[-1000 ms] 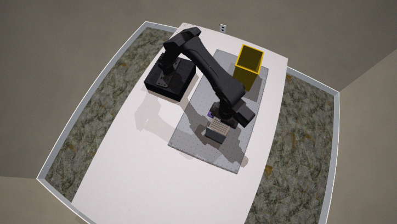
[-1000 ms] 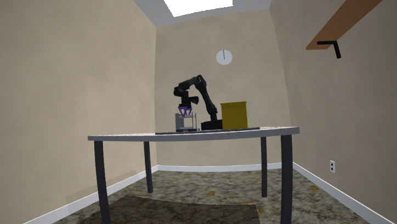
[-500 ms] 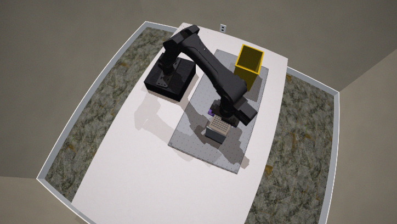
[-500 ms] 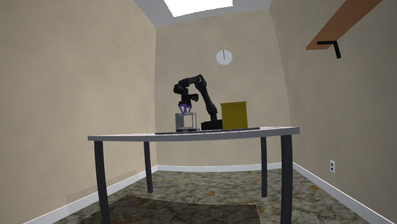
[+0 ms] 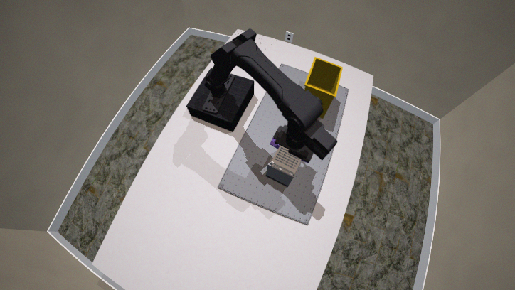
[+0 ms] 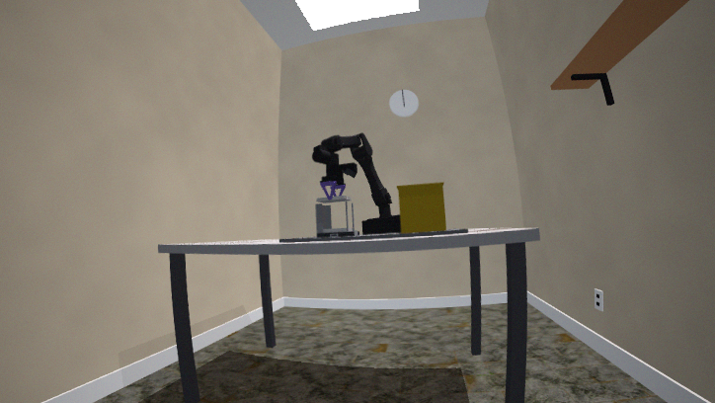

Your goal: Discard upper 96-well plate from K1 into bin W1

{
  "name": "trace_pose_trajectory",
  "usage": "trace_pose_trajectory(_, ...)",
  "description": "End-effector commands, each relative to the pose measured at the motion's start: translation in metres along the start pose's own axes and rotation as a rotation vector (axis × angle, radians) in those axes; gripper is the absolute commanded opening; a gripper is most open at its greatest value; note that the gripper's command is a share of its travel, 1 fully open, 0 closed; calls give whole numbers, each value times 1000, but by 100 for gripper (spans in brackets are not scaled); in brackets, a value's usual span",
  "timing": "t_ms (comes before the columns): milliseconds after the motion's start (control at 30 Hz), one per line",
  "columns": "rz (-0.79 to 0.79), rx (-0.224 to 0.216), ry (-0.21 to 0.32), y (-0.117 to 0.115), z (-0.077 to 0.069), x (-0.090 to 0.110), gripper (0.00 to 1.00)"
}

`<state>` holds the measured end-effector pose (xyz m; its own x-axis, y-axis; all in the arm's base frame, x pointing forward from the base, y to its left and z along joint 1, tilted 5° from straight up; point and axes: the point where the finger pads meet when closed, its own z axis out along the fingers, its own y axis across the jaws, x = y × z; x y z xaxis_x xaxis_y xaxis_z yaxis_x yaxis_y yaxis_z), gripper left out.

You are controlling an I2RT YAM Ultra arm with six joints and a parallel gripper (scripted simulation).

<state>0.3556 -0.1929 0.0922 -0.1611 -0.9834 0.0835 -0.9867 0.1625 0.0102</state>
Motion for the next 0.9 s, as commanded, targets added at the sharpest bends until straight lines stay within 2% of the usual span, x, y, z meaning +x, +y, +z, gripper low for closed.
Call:
trace_pose_trajectory(0,-6,38,8,-3,-26,-5,0)
trace_pose_trajectory(667,-5,38,7,-2,-56,-5,0)
trace_pose_trajectory(867,-8,7,-1,-2,-53,-6,0)
